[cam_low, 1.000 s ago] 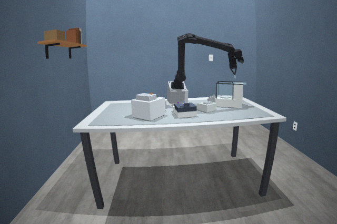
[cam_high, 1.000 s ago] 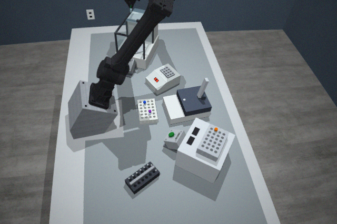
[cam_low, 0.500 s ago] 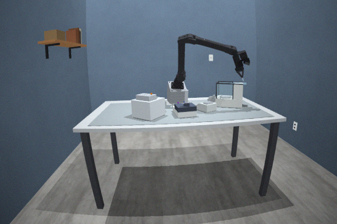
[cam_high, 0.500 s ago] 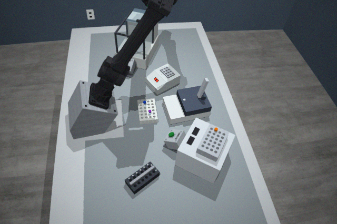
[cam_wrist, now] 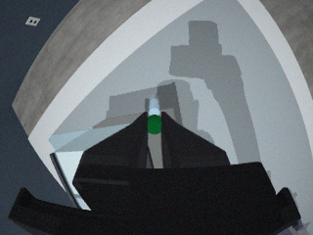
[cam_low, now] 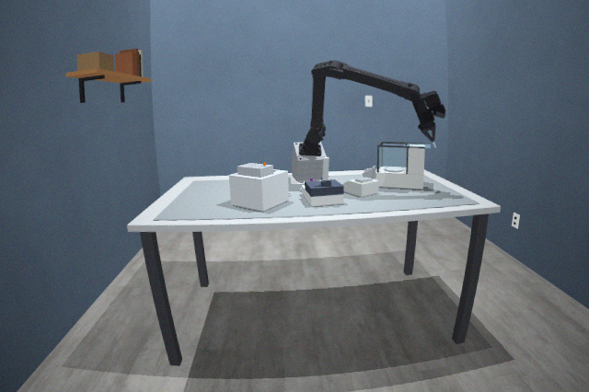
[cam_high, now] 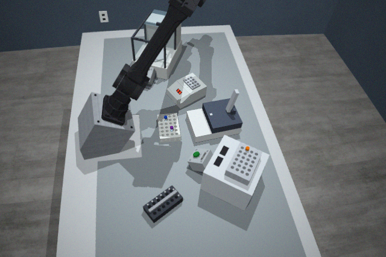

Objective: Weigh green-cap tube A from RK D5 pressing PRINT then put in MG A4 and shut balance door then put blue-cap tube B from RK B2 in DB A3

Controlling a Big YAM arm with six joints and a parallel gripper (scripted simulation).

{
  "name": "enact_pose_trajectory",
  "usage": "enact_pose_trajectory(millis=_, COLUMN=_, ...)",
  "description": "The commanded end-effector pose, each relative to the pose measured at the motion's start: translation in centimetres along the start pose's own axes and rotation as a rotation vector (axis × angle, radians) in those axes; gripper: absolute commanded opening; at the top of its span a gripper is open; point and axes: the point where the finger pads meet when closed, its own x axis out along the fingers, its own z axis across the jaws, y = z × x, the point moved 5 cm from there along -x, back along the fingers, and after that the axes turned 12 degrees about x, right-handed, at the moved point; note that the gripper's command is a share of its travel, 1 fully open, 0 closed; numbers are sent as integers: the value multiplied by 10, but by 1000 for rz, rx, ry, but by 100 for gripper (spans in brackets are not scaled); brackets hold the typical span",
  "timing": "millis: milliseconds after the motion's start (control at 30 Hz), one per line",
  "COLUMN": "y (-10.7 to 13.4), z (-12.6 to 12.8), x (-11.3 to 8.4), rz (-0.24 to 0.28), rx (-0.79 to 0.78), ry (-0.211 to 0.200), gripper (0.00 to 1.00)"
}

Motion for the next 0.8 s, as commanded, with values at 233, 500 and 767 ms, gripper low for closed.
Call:
enact_pose_trajectory(millis=233, y=-20, z=-75, x=9, rz=-31, rx=59, ry=44, gripper=9)
enact_pose_trajectory(millis=500, y=-33, z=-120, x=18, rz=-40, rx=133, ry=100, gripper=9)
enact_pose_trajectory(millis=767, y=-42, z=-178, x=30, rz=-44, rx=219, ry=156, gripper=9)
